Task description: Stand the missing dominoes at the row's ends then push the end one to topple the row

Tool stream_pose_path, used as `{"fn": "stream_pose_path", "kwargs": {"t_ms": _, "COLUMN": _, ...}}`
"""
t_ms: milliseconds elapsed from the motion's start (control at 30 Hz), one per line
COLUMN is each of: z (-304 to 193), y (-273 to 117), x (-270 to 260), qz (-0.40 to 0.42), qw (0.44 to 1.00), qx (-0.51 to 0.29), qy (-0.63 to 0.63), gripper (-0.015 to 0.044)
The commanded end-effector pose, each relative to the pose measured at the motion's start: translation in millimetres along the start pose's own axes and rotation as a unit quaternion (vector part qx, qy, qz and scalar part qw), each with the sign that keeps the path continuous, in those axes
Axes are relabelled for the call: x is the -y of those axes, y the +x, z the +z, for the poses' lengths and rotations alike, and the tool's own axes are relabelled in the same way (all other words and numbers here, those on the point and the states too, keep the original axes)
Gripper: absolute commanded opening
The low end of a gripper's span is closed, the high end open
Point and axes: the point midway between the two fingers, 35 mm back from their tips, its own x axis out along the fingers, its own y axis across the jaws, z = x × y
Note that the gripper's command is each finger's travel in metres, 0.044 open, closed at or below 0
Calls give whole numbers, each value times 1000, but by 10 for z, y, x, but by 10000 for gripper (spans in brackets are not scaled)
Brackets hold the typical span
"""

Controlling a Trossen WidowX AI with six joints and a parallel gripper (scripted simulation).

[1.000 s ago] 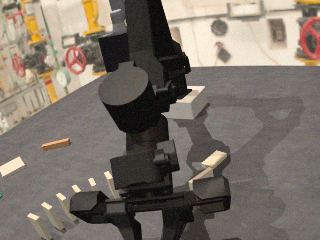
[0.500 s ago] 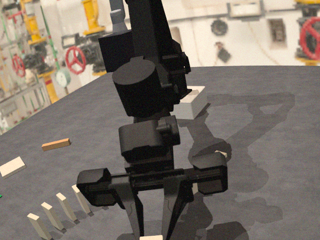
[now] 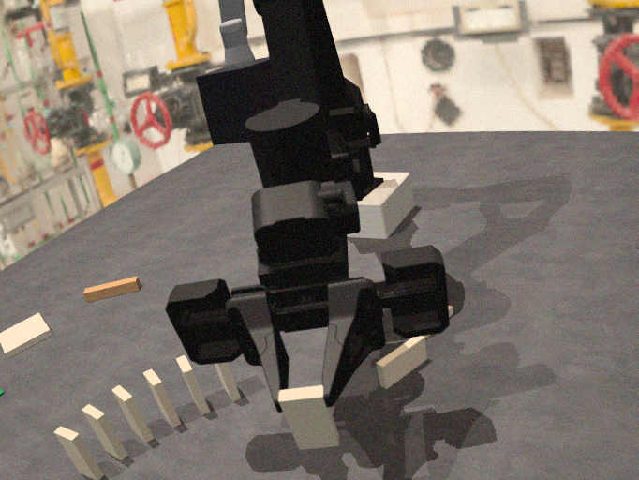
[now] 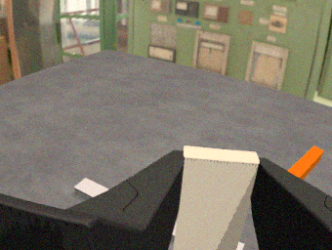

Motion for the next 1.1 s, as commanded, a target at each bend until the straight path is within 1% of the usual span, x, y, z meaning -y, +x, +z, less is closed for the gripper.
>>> {"fn": "stream_pose_path", "kwargs": {"t_ms": 0, "z": 59, "y": -123, "x": -16, "qz": 3, "qw": 1000, "qx": 22, "qy": 1, "gripper": 107}}
{"fn": "stream_pose_path", "kwargs": {"t_ms": 133, "z": 91, "y": -204, "x": -23, "qz": 4, "qw": 999, "qx": 35, "qy": 0, "gripper": 107}}
{"fn": "stream_pose_path", "kwargs": {"t_ms": 667, "z": 85, "y": -202, "x": -23, "qz": 4, "qw": 999, "qx": 34, "qy": 0, "gripper": 107}}
{"fn": "stream_pose_path", "kwargs": {"t_ms": 1067, "z": -316, "y": -80, "x": -17, "qz": 5, "qw": 1000, "qx": 11, "qy": -2, "gripper": 107}}
